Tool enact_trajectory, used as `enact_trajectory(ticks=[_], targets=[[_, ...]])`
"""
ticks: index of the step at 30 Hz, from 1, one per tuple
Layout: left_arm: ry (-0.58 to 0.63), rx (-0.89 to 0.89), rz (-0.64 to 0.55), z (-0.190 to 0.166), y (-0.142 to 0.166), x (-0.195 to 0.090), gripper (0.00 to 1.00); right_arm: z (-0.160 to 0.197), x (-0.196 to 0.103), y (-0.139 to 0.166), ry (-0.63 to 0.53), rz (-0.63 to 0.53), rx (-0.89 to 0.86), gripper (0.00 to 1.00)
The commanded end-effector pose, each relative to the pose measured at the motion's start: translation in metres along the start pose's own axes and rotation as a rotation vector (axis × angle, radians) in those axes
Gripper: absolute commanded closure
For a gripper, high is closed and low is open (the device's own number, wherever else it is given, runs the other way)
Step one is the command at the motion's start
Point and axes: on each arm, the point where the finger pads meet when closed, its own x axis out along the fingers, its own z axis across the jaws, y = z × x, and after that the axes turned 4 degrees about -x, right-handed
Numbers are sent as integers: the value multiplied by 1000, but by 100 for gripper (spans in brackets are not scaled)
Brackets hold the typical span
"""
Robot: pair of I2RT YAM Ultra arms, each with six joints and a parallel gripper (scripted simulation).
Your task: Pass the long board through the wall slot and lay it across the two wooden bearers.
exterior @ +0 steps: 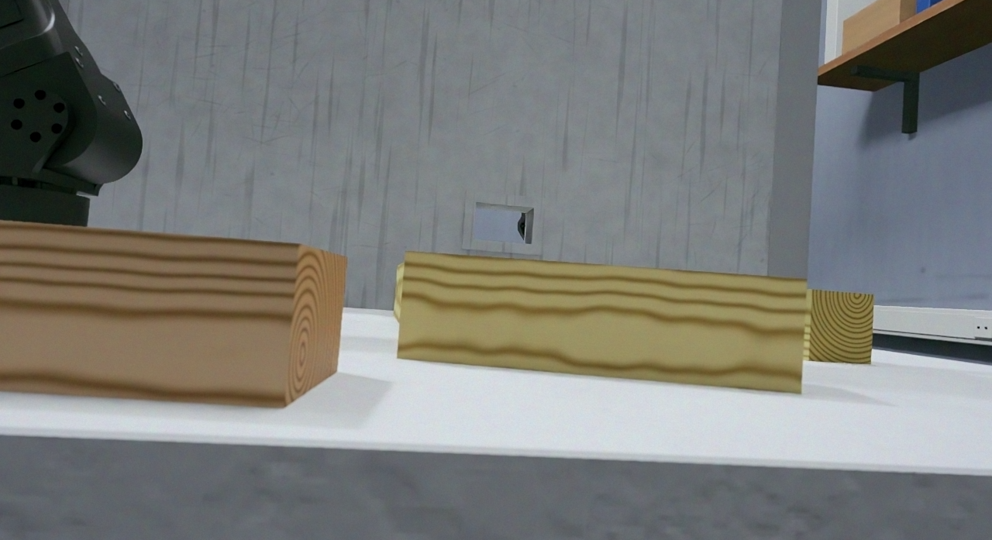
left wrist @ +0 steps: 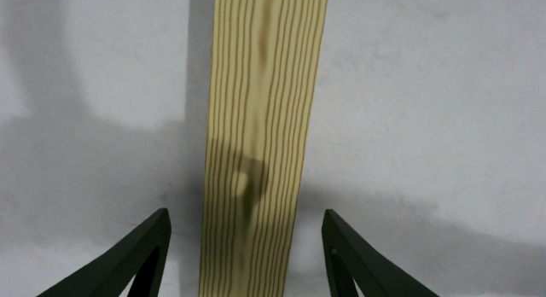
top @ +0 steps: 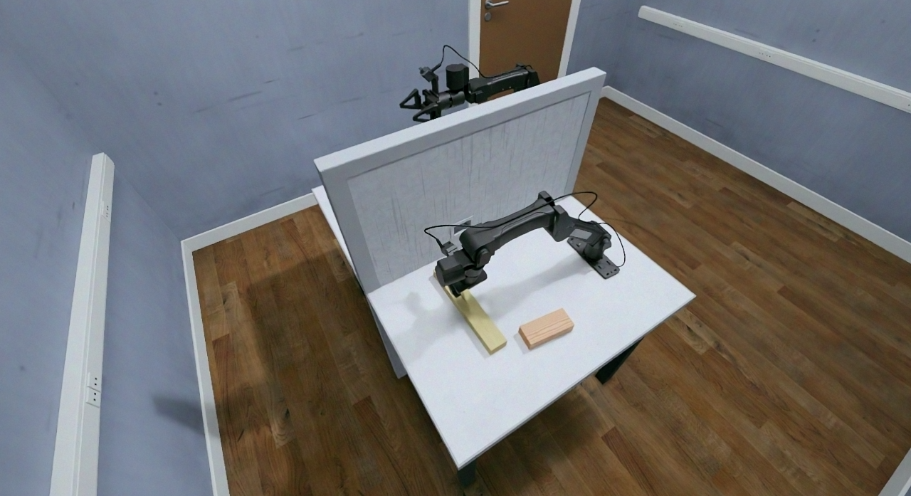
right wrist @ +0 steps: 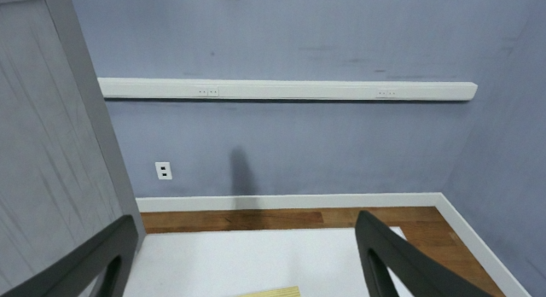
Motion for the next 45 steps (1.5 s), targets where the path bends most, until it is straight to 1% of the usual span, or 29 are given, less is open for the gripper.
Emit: enact_trajectory(ticks=[1, 3, 5, 6, 10, 11, 12, 13, 15, 19, 20, 22, 23, 24, 25, 27, 28, 29, 37, 39, 41, 42, 43, 45], targets=[[-1, -278, -24, 4, 6, -9, 28, 5, -3, -1, -16, 2, 0, 0], [2, -441, -22, 5, 11, -10, 28, 5, -3, -1, -16, 2, 0, 0], [2, -441, -22, 5, 11, -10, 28, 5, -3, -1, -16, 2, 0, 0], [12, -578, -24, 3, 12, -11, 28, 5, -3, -1, -16, 2, 0, 0], [13, -822, -24, 6, 19, -13, 28, 5, -3, -1, -16, 2, 0, 0], [23, -802, -27, 3, 7, -10, 28, 5, -3, -1, -16, 2, 0, 0], [20, -840, -23, 6, 21, -12, 28, 5, -3, -1, -16, 2, 0, 0], [19, -880, -24, 6, 21, -13, 28, 5, -3, -1, -16, 2, 0, 0], [26, -1075, -18, 7, 31, -13, 28, 5, -3, -1, -16, 2, 0, 0], [32, -1302, -11, 7, 39, -13, 28, 5, -3, -1, -16, 2, 0, 0], [45, -1343, -14, 6, 30, -12, 28, 5, -3, -1, -16, 2, 0, 0], [45, -1343, -14, 6, 30, -12, 28, 5, -3, -1, -16, 2, 0, 0], [44, -1363, -6, 7, 41, -11, 28, 5, -3, -1, -16, 2, 0, 0], [45, -1402, -6, 7, 42, -11, 28, 5, -3, -1, -16, 2, 0, 0], [47, -1486, -2, 8, 46, -11, 28, 5, -3, -1, -16, 2, 0, 0], [51, -1591, -1, 8, 47, -12, 28, 5, -3, -1, -16, 2, 0, 0], [53, -1702, 11, 8, 56, -10, 28, 5, -3, -1, -16, 2, 0, 0], [53, -1772, 9, 8, 57, -11, 28, 5, -3, -1, -16, 2, 0, 0], [63, -2253, 12, 13, 70, -12, 28, 5, -3, -1, -16, 2, 0, 0], [63, -2253, 12, 13, 70, -12, 28, 5, -3, -1, -16, 2, 0, 0], [42, -2363, 20, 14, 77, -12, 28, 5, -3, -1, -16, 2, 0, 0], [59, -2379, 18, 14, 72, -11, 28, 5, -3, -1, -16, 2, 0, 0], [52, -2430, 15, 15, 79, -13, 28, 5, -3, -1, -16, 2, 0, 0], [63, -2555, 14, 16, 83, -12, 28, 5, -3, -1, -16, 2, 0, 0]])
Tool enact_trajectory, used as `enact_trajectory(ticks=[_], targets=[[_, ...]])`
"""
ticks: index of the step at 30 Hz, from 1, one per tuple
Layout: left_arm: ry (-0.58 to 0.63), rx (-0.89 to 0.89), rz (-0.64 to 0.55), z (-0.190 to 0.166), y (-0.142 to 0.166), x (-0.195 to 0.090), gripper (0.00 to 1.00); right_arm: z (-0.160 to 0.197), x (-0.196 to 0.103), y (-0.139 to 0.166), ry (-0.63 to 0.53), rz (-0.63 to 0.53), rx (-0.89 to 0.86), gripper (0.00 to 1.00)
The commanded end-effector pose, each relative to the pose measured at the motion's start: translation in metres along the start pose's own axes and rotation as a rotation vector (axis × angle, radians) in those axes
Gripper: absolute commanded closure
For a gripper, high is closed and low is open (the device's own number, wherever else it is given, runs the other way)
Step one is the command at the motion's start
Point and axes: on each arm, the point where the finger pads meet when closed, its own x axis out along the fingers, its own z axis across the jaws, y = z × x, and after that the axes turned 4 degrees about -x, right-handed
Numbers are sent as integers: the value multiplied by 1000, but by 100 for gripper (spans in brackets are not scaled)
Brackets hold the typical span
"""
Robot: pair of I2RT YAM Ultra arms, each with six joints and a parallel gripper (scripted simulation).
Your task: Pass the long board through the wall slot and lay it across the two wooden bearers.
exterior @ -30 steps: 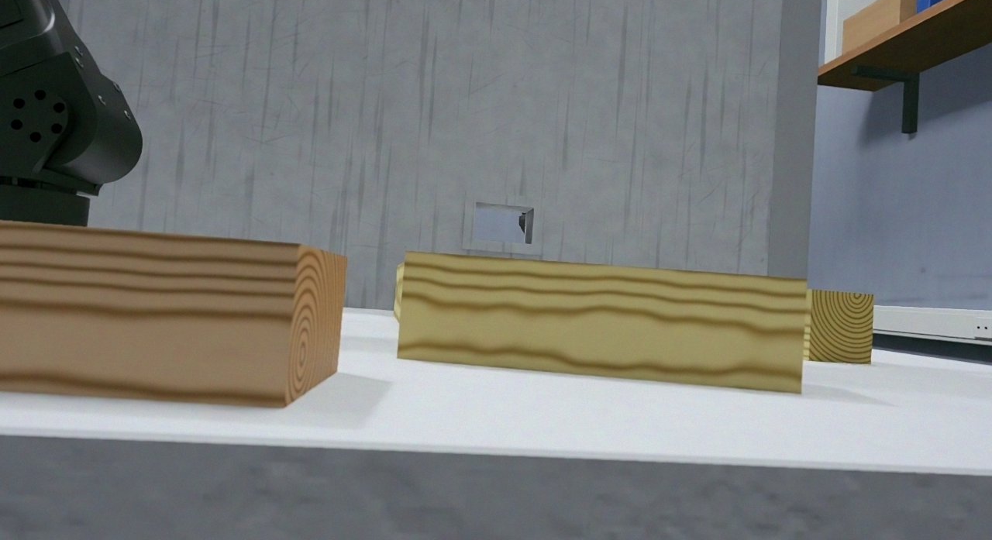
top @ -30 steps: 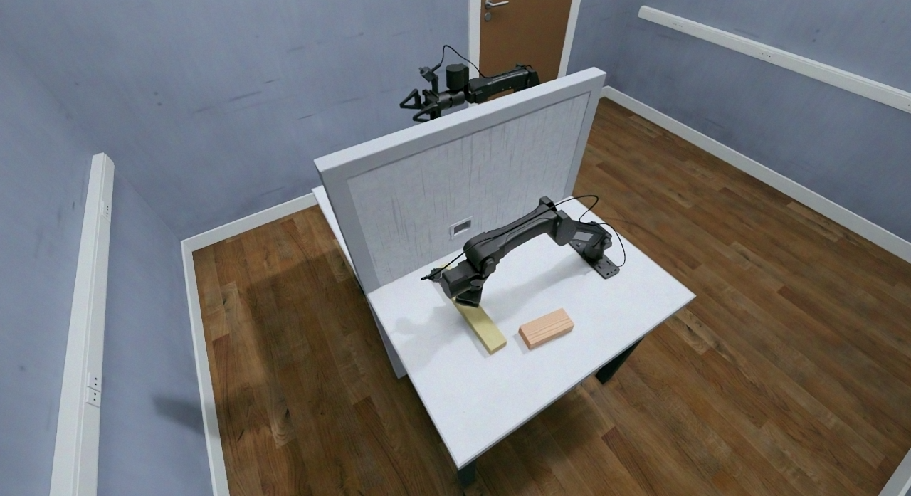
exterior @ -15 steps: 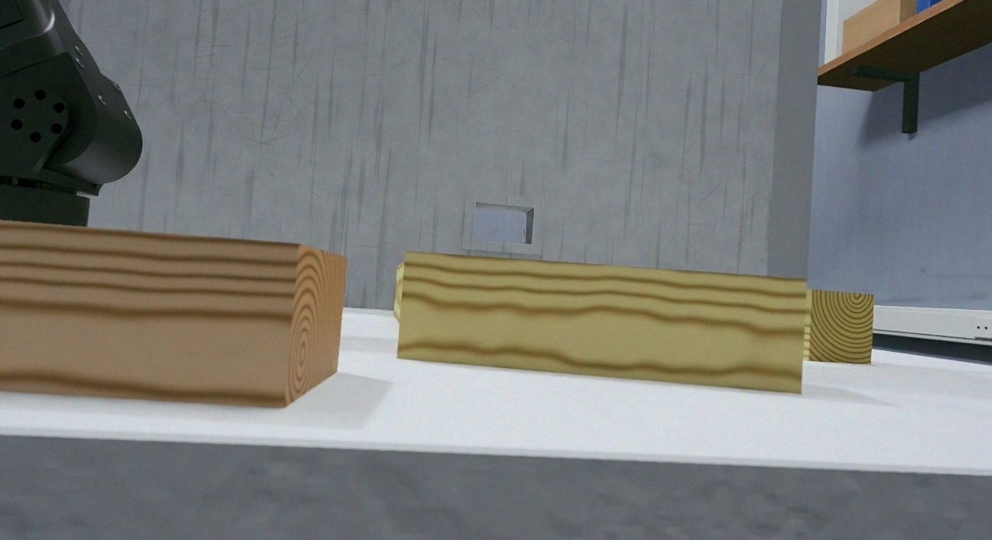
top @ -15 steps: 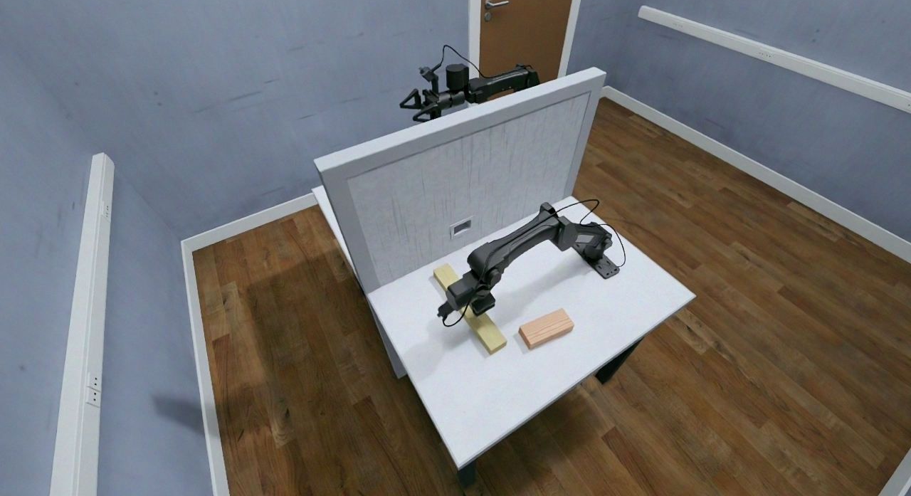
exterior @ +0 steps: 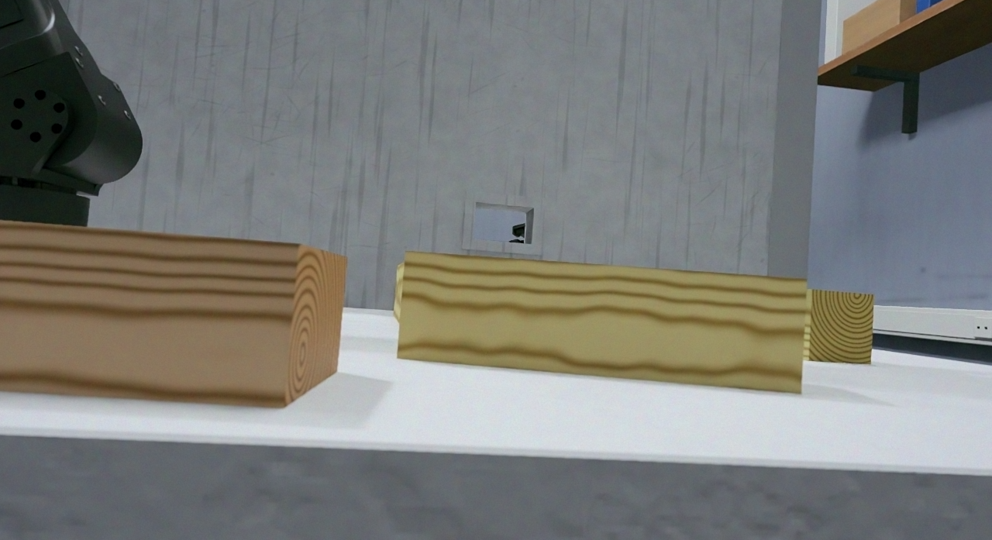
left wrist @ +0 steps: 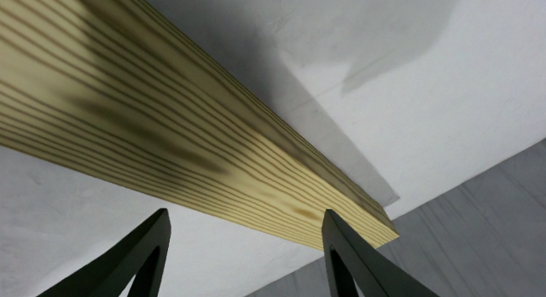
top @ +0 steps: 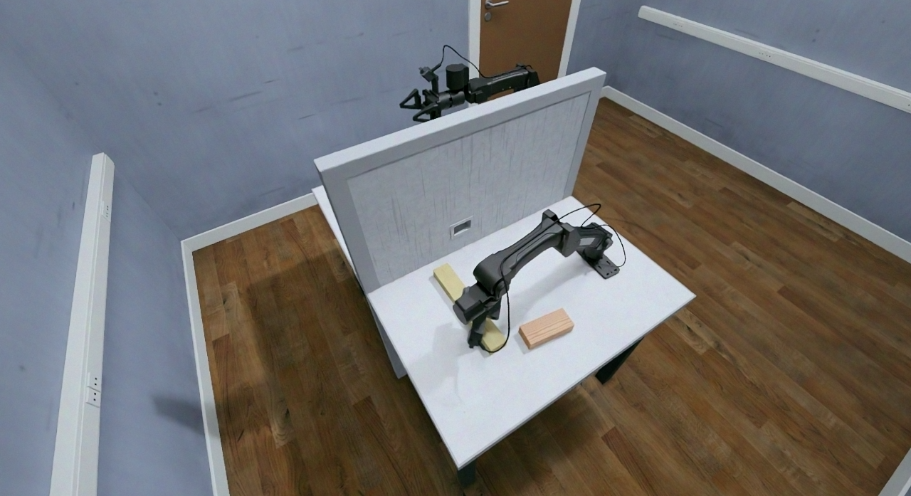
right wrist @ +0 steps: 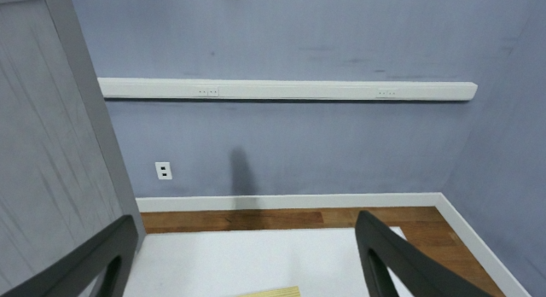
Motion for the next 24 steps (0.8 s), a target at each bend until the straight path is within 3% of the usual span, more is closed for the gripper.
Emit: enact_trajectory(ticks=[1, 9, 12, 24], targets=[[24, -282, -1, -3, -5, -12, 28, 5, -3, -1, -16, 2, 0, 0], [33, -770, 1, 7, -21, -13, 28, 5, -3, -1, -16, 2, 0, 0], [27, -829, -4, 5, -19, -11, 28, 5, -3, -1, -16, 2, 0, 0], [30, -720, -22, 9, -24, -14, 28, 5, -3, -1, -16, 2, 0, 0]])
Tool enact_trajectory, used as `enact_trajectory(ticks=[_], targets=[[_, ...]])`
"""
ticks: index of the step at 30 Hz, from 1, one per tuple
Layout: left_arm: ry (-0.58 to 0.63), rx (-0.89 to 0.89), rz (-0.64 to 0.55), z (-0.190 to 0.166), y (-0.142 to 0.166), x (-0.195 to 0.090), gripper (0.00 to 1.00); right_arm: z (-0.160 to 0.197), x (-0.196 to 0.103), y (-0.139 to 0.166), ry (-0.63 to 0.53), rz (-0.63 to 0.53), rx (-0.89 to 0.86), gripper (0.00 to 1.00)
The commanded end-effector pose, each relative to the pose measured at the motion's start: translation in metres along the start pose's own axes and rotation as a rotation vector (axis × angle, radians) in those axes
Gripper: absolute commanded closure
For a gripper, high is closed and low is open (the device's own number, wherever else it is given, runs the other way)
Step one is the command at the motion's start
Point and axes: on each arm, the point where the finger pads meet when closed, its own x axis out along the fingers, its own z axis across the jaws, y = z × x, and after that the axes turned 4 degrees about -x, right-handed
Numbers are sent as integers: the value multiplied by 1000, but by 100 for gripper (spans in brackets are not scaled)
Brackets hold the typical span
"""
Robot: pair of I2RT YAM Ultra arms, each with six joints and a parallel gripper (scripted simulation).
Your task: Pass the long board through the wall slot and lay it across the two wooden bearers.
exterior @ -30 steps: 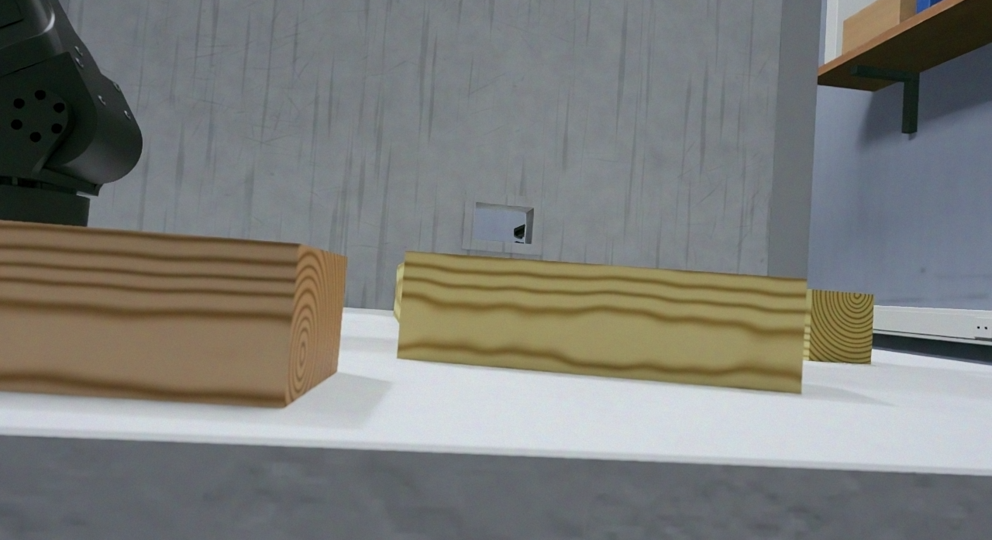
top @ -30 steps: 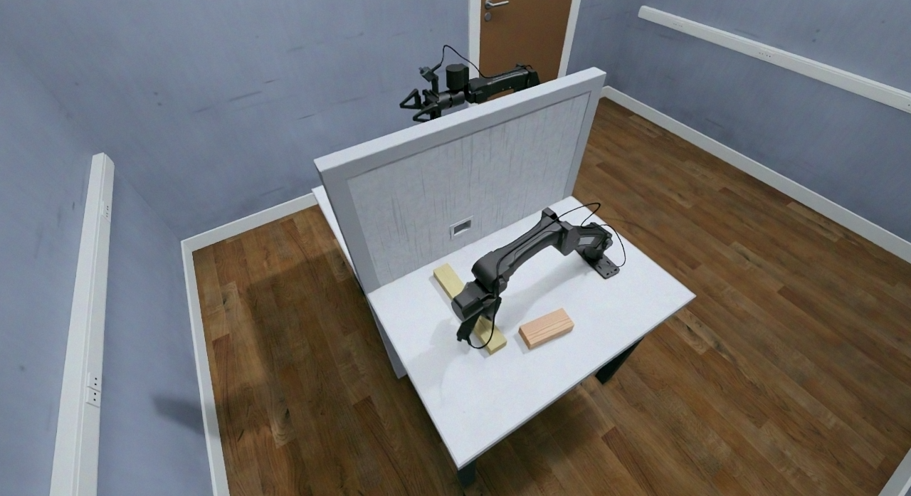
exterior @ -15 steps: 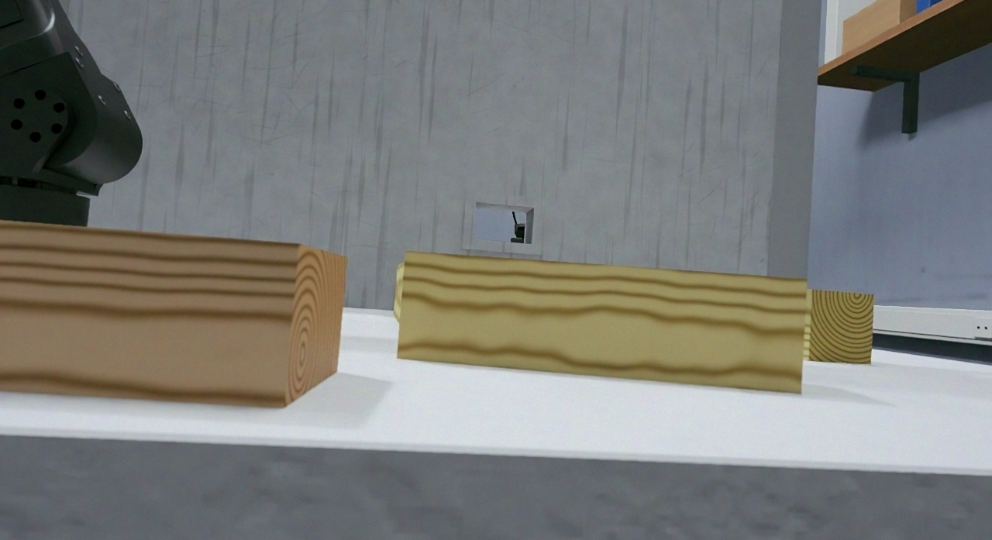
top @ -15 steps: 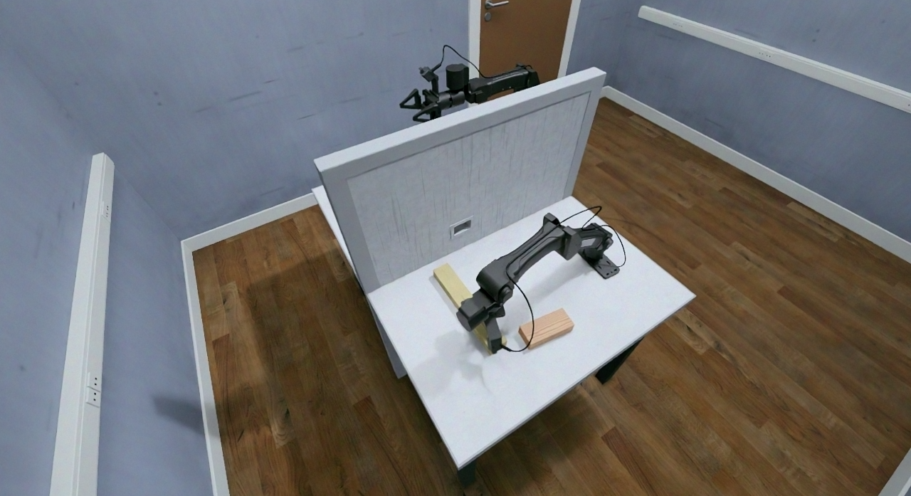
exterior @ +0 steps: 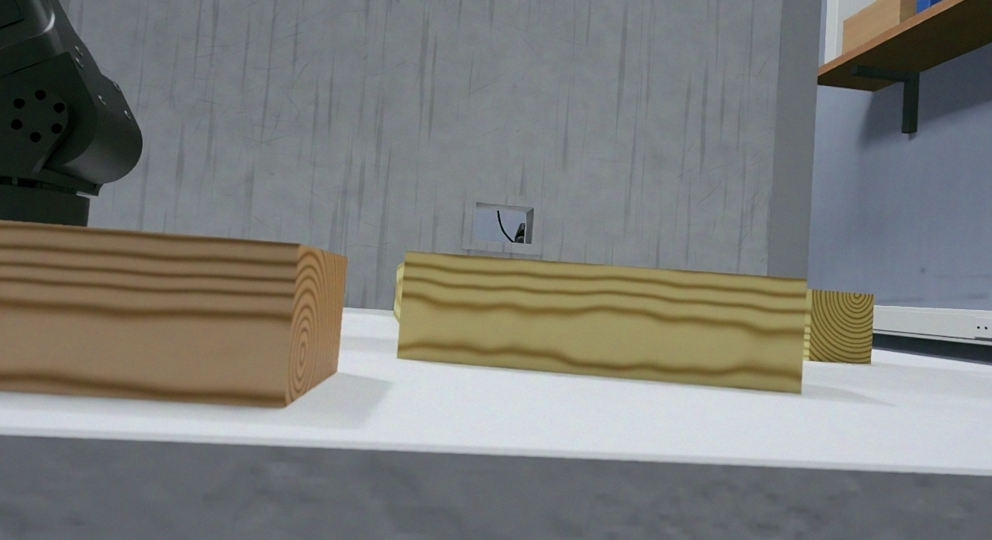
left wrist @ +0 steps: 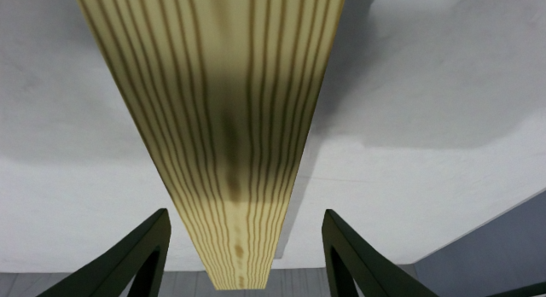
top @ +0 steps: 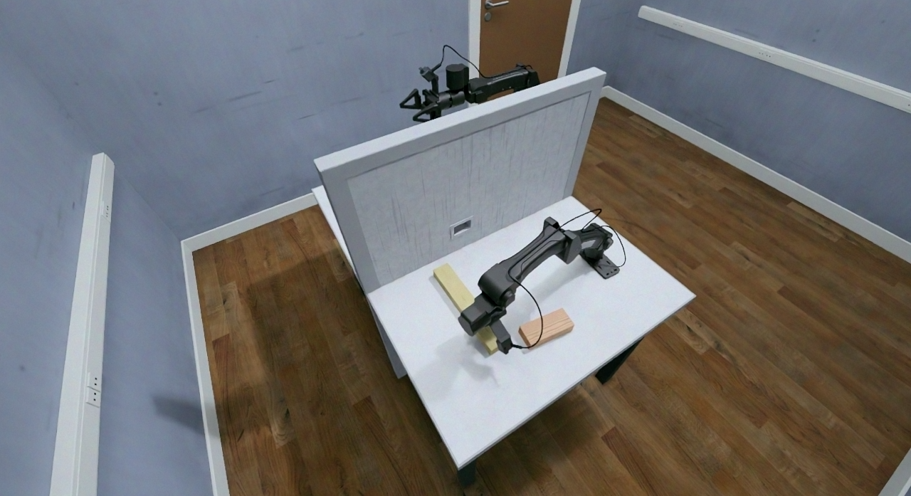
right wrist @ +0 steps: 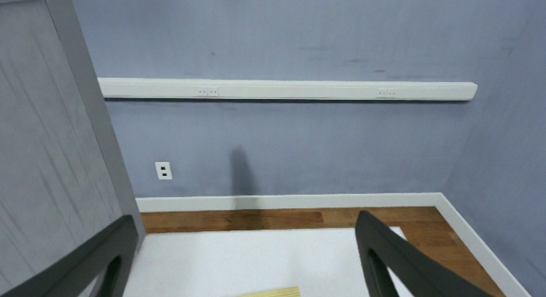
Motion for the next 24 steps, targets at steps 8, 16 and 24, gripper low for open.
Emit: enact_trajectory(ticks=[8, 16, 24], targets=[[33, 40, -15, -2, 12, -21, 28, 5, -3, -1, -16, 2, 0, 0], [47, 35, 3, -1, 21, -29, 28, 5, -3, -1, -16, 2, 0, 0], [30, 29, -7, 0, 15, -22, 28, 5, -3, -1, -16, 2, 0, 0]])
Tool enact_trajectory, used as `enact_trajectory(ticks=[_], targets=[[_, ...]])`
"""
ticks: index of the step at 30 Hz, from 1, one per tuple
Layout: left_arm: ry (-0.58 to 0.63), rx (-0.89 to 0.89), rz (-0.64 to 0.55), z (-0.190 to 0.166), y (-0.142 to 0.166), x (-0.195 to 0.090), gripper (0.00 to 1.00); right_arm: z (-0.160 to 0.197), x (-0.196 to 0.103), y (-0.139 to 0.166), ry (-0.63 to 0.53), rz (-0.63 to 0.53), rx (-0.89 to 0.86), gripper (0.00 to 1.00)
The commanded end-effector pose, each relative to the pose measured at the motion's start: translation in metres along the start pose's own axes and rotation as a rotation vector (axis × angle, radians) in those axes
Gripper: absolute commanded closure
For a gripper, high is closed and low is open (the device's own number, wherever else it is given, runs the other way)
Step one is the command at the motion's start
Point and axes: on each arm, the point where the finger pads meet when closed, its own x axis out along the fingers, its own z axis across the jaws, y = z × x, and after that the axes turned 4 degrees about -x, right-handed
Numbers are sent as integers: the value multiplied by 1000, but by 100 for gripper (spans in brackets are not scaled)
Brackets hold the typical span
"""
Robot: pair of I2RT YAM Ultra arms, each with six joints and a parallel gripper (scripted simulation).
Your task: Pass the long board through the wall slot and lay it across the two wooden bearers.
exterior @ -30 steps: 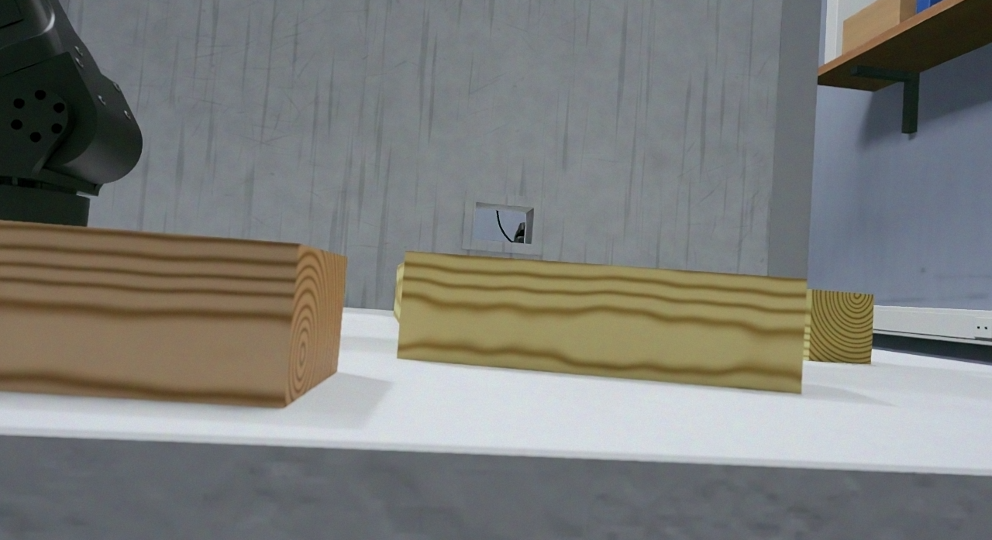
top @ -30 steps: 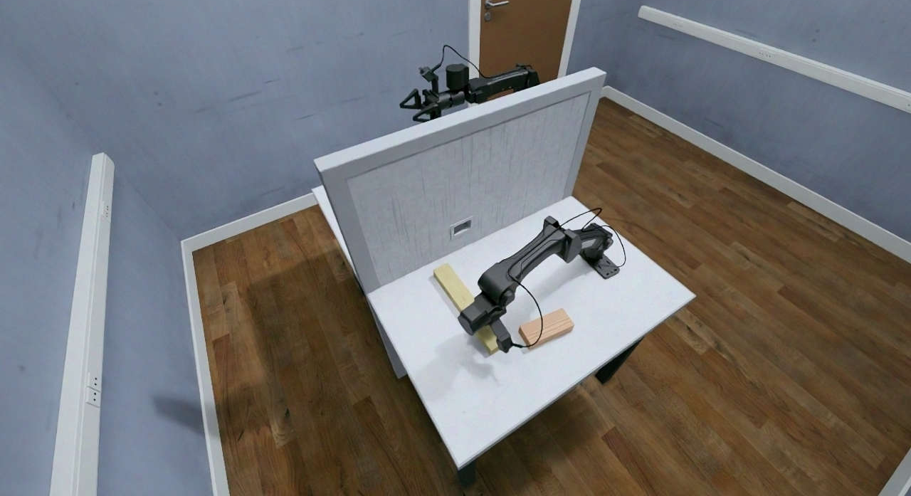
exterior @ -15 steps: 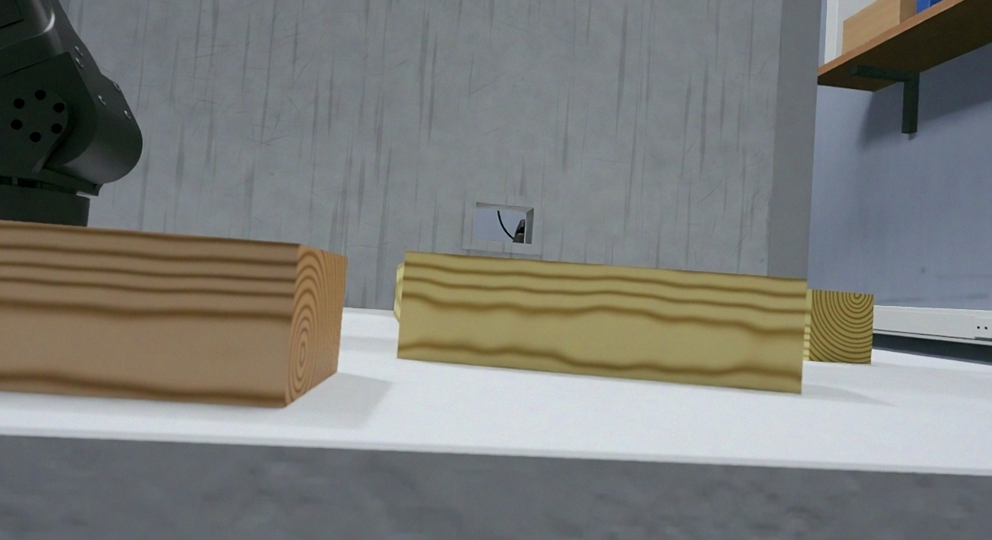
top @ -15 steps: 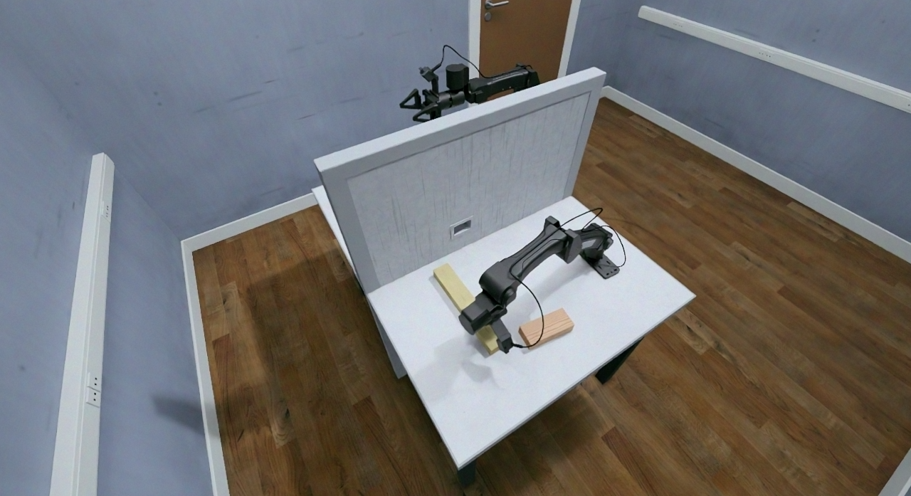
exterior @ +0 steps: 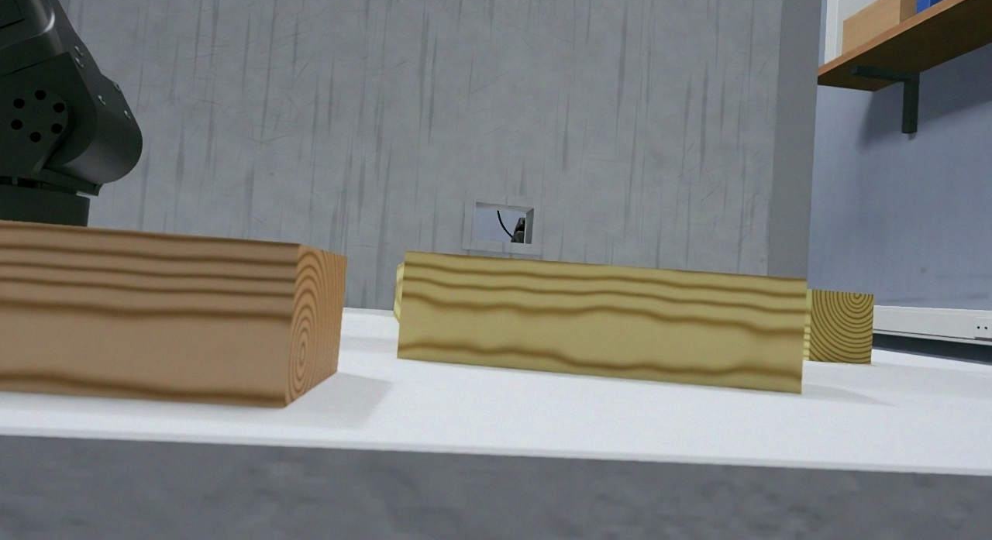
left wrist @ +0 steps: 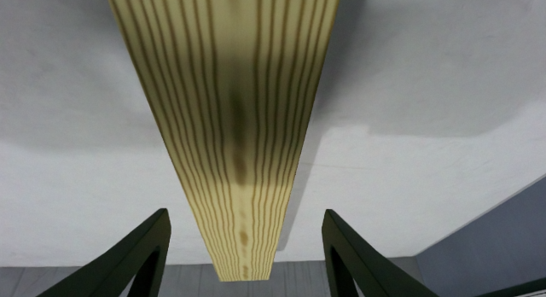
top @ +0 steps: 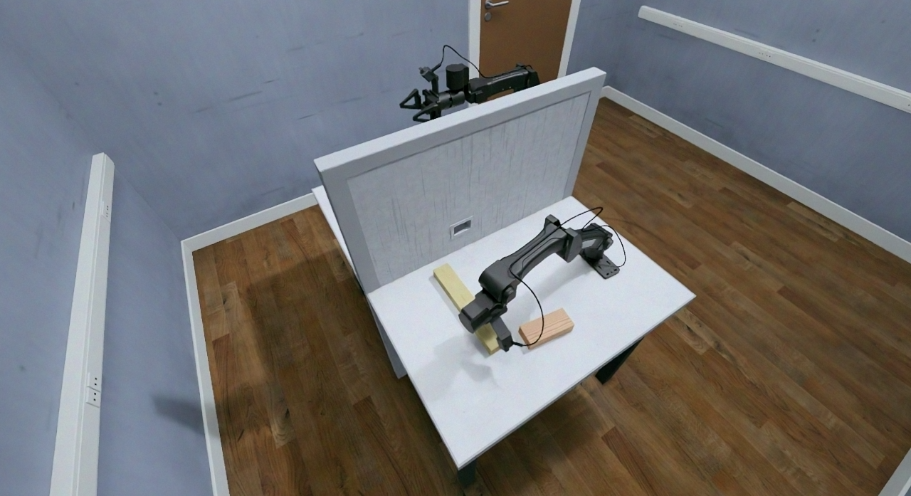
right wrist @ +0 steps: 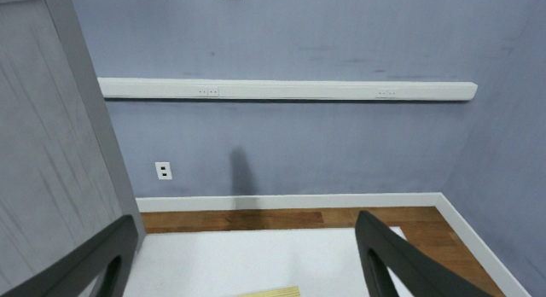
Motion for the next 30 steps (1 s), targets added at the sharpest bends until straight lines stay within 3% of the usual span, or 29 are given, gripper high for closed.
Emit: enact_trajectory(ticks=[1, 8, 15, 30], targets=[[34, 12, -6, -3, 7, -16, 28, 5, -3, -1, -16, 2, 0, 0], [51, 18, -5, -4, 12, -25, 28, 5, -3, -1, -16, 2, 0, 0], [9, 6, 0, 2, 9, -11, 28, 5, -3, -1, -16, 2, 0, 0], [12, 4, 6, 3, 11, -13, 28, 5, -3, -1, -16, 2, 0, 0]])
